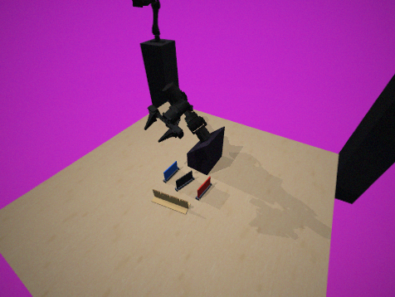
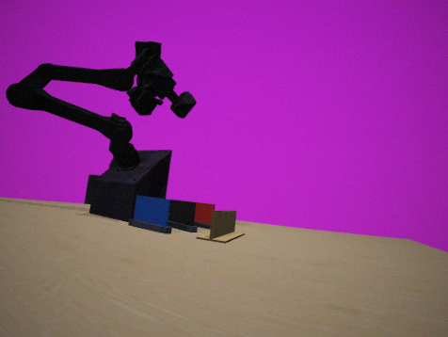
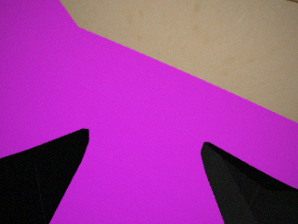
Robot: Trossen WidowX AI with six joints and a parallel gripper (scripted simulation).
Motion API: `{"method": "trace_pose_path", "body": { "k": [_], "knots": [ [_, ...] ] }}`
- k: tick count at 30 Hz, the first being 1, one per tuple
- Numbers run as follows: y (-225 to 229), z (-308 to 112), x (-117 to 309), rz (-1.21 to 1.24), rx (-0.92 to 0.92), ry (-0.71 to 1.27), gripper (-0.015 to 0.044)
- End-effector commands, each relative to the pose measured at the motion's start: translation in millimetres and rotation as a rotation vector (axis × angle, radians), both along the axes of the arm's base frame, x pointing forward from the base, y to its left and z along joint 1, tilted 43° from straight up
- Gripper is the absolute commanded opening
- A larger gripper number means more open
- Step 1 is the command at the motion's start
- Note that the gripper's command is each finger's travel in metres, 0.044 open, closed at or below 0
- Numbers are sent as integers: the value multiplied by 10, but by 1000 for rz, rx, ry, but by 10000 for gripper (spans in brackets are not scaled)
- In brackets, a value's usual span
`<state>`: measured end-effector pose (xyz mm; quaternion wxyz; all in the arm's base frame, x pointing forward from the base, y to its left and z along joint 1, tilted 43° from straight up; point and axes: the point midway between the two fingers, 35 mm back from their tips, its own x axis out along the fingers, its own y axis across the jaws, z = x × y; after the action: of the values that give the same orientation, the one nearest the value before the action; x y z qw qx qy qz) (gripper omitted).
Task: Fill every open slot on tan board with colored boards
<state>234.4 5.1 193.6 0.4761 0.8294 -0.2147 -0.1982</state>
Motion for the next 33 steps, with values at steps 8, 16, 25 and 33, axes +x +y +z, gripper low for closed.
{"method": "trace_pose_path", "body": {
  "k": [8, 16, 25, 33],
  "knots": [
    [-149, -285, 217, 125, -668, 765, 190],
    [-417, -610, 211, 467, -1129, 1537, 185],
    [-722, -853, -45, 1269, -1336, 2217, 185],
    [-767, -873, -110, 1470, -1331, 2288, 185]
  ]
}}
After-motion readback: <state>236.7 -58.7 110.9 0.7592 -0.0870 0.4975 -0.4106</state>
